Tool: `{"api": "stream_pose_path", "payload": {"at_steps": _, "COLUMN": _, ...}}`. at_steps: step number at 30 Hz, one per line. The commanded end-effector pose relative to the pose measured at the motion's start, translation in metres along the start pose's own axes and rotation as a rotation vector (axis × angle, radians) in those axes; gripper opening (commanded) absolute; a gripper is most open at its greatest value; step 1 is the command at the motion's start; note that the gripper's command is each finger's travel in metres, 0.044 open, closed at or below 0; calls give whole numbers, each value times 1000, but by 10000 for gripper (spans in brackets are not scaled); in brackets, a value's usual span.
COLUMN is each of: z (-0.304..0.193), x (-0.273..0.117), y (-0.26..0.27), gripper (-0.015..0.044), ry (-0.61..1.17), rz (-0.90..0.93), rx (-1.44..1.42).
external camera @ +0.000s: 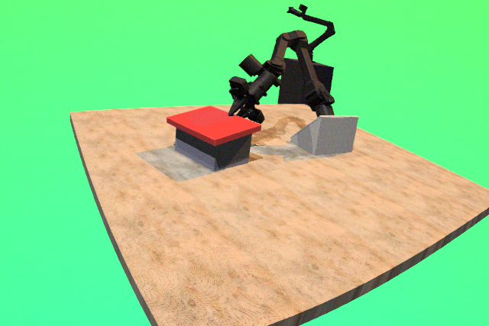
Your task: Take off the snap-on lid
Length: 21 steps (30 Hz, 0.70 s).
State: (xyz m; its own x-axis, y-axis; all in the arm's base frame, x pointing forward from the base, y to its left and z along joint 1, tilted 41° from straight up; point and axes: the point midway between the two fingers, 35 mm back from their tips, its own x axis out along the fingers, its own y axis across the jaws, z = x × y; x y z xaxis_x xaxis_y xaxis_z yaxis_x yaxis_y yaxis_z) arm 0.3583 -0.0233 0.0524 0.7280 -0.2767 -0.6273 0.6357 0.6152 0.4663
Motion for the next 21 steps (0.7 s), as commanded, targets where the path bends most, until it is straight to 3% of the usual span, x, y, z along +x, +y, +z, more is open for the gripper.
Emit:
{"api": "stream_pose_path", "payload": {"at_steps": 1, "z": 0, "x": -4, "y": 5, "gripper": 0, "ry": -2, "rz": 4, "rx": 2}}
{"api": "stream_pose_path", "payload": {"at_steps": 21, "z": 0, "x": -17, "y": 29, "gripper": 0, "ry": -2, "rz": 4, "rx": 3}}
